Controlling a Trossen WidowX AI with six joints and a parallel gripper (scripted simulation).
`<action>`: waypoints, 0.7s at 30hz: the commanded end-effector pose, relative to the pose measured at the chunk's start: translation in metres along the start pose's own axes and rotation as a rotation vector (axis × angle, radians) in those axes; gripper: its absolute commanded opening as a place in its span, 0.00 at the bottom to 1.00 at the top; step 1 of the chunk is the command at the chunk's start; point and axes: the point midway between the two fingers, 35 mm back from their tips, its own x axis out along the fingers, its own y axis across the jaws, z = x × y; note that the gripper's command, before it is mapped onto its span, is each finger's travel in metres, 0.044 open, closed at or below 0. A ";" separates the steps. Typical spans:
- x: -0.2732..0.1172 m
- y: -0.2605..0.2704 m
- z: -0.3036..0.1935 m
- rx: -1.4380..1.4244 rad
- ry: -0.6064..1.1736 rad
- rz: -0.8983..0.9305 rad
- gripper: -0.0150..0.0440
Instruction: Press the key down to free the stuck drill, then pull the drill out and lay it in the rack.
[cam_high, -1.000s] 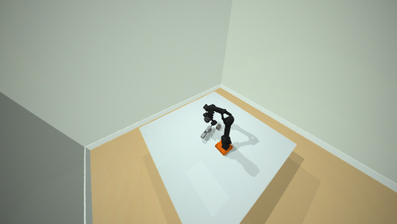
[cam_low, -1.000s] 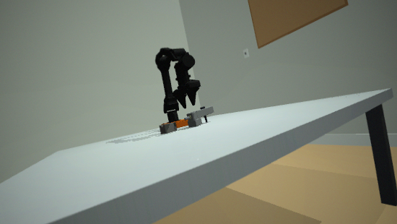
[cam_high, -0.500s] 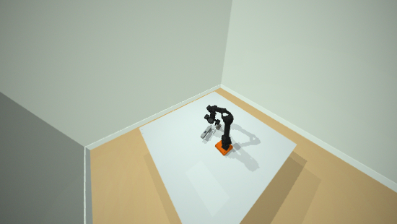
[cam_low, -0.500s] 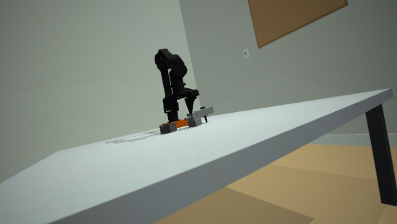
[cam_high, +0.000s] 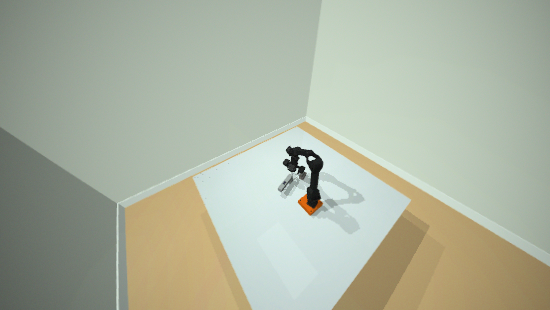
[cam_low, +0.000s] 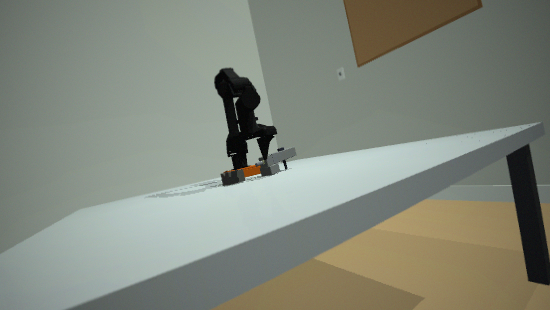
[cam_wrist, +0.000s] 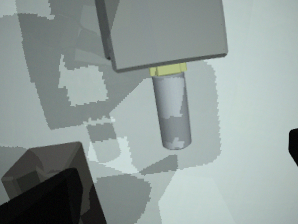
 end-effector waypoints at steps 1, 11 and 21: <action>0.009 0.002 0.004 -0.001 -0.009 0.008 1.00; 0.025 0.002 0.008 -0.001 -0.010 0.008 1.00; 0.040 0.003 0.013 -0.001 -0.010 0.008 1.00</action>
